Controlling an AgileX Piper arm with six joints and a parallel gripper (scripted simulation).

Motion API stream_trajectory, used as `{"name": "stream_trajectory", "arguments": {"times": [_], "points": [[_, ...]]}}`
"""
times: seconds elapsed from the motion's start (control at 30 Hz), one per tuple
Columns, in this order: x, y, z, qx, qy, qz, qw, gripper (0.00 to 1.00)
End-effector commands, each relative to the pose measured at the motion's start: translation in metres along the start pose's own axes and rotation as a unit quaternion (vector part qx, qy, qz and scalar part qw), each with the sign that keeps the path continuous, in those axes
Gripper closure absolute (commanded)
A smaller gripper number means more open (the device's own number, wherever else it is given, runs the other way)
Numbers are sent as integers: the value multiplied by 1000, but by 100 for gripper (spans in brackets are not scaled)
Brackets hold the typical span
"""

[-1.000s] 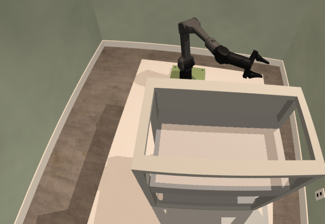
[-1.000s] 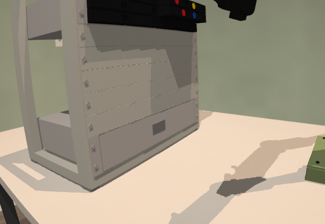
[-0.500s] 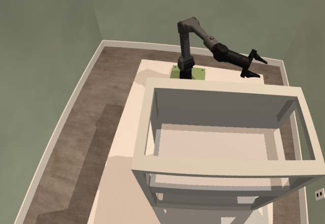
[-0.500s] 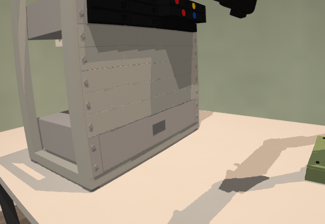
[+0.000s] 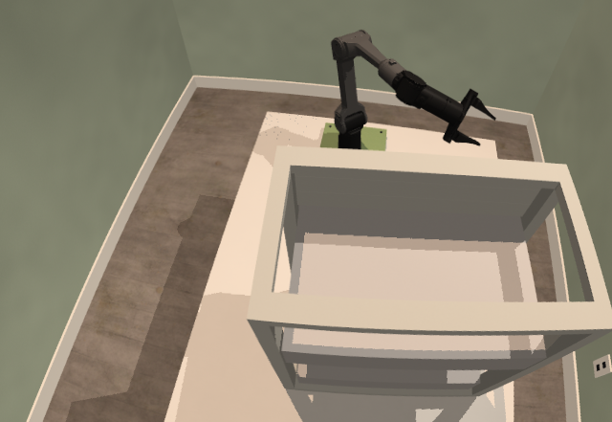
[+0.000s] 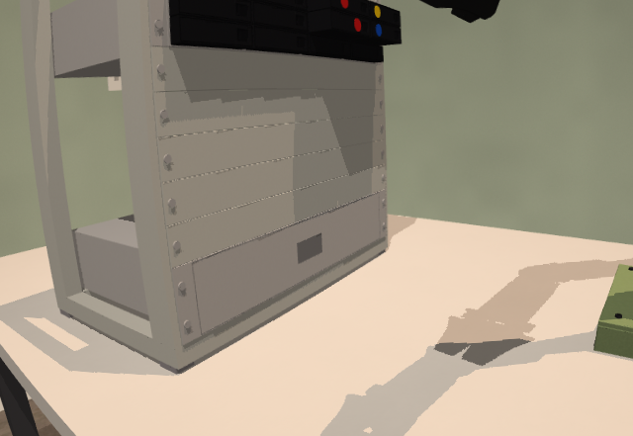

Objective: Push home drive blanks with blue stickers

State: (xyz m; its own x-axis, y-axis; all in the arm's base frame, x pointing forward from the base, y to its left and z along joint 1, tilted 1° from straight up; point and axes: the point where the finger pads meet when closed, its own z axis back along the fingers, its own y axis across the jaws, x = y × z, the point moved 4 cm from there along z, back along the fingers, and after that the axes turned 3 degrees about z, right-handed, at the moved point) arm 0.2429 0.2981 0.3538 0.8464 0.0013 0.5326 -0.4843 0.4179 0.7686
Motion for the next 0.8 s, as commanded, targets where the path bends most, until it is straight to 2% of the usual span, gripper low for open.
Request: {"name": "stream_trajectory", "arguments": {"times": [0.0,0.13,0.2,0.37,0.53,0.7,0.77], "points": [[1,2,6,-9,0,15,1000,0],[3,-1,17,-41,4,50,998,0],[3,-1,17,-41,4,50,998,0],[4,-4,34,-88,9,103,991,0],[6,-9,53,-143,16,165,976,0],[8,-16,76,-207,23,234,950,0],[8,-16,76,-207,23,234,950,0]]}}
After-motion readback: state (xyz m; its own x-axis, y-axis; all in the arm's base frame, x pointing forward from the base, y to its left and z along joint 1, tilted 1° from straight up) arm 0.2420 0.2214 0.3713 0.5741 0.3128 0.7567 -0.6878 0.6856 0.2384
